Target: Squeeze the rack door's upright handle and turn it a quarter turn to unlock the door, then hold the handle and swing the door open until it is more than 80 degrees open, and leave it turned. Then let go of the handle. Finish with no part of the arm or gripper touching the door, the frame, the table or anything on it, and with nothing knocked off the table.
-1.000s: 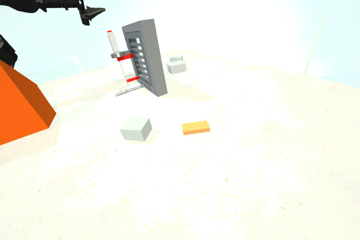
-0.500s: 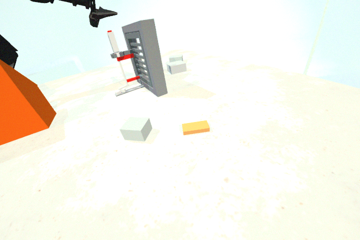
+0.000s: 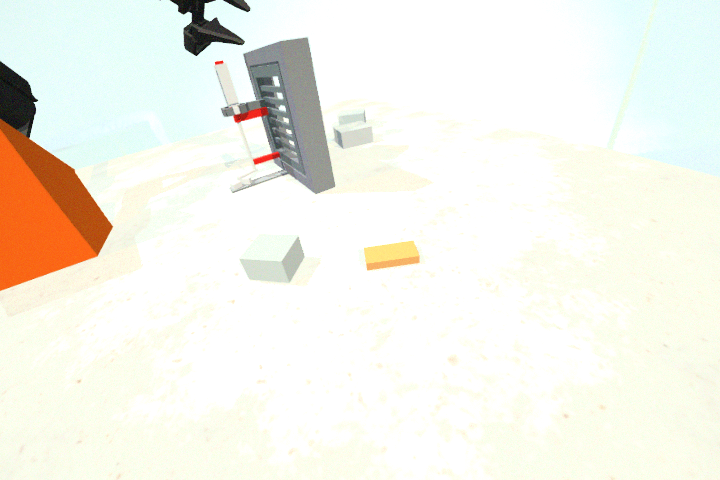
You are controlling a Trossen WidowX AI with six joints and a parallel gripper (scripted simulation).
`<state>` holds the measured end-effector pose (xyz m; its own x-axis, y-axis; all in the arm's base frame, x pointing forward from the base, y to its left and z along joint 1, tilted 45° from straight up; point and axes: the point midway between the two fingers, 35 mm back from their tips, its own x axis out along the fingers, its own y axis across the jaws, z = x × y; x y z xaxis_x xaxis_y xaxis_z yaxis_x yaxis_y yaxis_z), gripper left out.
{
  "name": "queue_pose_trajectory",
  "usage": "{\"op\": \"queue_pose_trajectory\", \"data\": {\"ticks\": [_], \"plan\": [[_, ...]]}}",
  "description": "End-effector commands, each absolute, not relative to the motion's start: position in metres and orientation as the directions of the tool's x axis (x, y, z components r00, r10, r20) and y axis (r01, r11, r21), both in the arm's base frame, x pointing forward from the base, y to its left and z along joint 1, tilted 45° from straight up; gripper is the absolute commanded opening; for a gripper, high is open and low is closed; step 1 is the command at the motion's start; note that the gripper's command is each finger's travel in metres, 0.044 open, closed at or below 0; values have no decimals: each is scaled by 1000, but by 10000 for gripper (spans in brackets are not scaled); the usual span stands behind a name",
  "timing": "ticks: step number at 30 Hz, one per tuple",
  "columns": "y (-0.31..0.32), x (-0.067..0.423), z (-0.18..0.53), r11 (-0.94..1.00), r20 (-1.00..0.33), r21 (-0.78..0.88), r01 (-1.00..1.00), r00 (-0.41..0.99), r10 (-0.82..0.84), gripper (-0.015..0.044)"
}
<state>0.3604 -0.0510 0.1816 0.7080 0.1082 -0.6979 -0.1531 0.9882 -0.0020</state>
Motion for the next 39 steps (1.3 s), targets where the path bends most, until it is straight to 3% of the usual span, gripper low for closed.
{"op": "queue_pose_trajectory", "data": {"ticks": [1,18,30,39], "plan": [[-58,358,165,983,-764,49,-177,627,151,286],[-79,335,123,921,-868,349,-176,309,388,286],[-91,319,112,805,-791,587,-86,150,593,286],[-99,312,111,712,-707,702,-14,104,700,286]]}}
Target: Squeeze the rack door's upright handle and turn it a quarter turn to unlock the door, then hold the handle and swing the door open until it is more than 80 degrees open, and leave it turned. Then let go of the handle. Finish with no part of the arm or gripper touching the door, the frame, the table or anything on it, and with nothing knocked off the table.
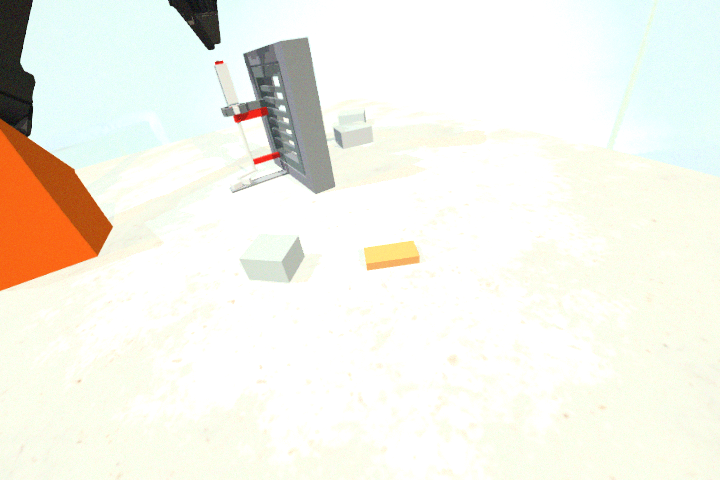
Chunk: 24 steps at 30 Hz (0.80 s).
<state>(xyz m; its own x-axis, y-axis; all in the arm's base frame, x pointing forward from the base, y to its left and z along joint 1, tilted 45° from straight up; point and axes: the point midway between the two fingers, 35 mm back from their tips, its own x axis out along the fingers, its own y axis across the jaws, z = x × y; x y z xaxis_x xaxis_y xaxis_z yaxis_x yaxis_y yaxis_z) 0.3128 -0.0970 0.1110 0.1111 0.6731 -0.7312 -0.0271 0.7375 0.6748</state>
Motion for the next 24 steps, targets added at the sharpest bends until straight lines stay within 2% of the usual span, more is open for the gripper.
{"op": "queue_pose_trajectory", "data": {"ticks": [1,24], "plan": [[-99,312,111,712,-707,702,-14,104,700,286],[-76,318,87,713,-708,701,-14,105,699,286]]}}
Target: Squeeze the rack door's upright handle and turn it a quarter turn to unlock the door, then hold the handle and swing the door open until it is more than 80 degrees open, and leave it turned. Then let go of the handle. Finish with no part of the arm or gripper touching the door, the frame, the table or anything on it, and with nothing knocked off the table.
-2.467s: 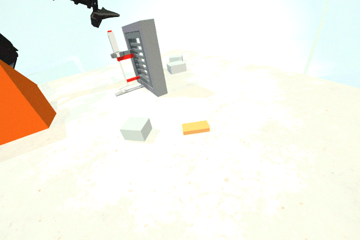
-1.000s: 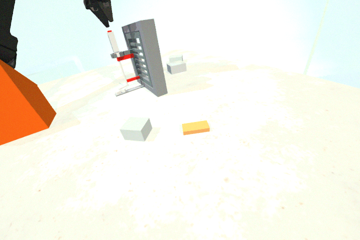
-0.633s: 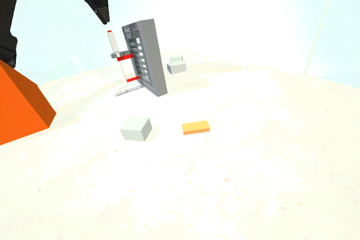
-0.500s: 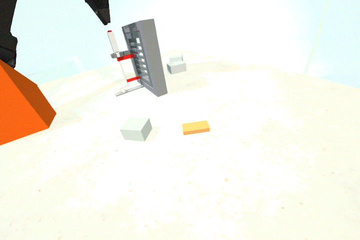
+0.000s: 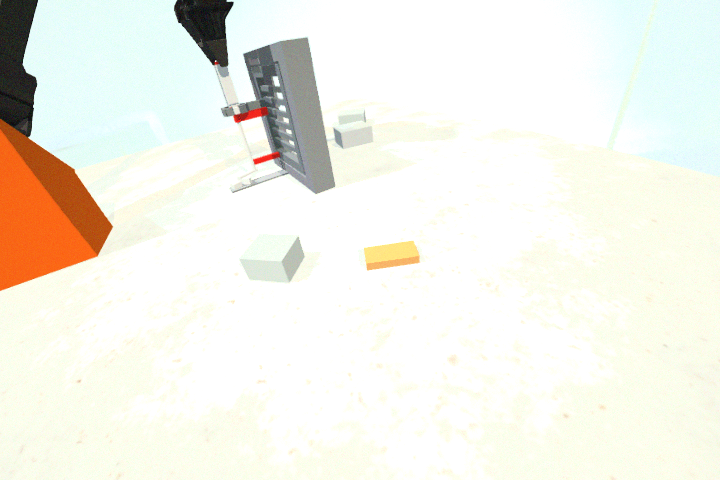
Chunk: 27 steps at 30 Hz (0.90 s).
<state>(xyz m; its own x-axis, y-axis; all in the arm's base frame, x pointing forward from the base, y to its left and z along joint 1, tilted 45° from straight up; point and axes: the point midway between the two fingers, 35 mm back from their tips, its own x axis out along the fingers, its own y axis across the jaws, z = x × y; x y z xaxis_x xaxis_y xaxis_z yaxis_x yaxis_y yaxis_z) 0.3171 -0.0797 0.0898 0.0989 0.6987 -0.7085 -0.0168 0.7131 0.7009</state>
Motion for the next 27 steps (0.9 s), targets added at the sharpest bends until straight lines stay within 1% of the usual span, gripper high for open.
{"op": "queue_pose_trajectory", "data": {"ticks": [1,24,27], "plan": [[-75,318,86,713,-708,701,-14,105,699,286],[-50,320,62,711,-706,703,-16,105,701,286],[-50,320,62,711,-706,703,-16,105,701,208]]}}
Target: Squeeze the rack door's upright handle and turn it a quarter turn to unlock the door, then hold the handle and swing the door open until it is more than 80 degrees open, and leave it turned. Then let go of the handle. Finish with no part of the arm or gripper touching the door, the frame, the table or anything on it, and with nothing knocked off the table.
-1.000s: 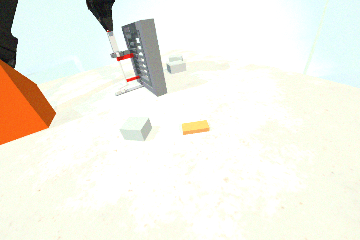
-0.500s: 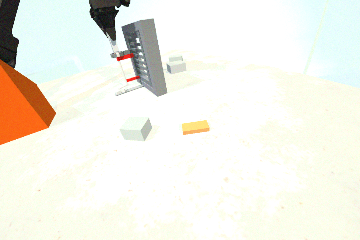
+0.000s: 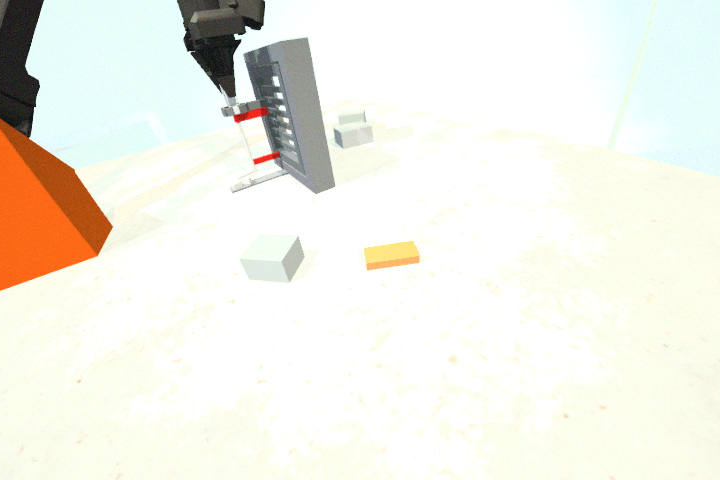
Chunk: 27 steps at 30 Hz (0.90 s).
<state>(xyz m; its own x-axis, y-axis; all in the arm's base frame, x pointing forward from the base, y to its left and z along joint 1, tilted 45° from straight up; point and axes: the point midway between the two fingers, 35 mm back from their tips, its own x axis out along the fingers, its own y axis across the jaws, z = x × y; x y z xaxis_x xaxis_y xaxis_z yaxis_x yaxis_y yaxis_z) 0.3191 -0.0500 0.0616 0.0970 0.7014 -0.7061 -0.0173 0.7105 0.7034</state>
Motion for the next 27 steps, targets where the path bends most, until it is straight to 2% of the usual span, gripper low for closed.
{"op": "queue_pose_trajectory", "data": {"ticks": [1,4,17,22,27], "plan": [[-50,320,62,711,-706,703,-16,105,701,181],[-50,320,62,711,-706,703,-16,105,701,103],[-50,320,62,711,-706,703,-16,105,701,16],[-50,320,62,712,-706,700,-48,105,701,14],[-50,320,62,702,-706,655,-280,105,701,14]]}}
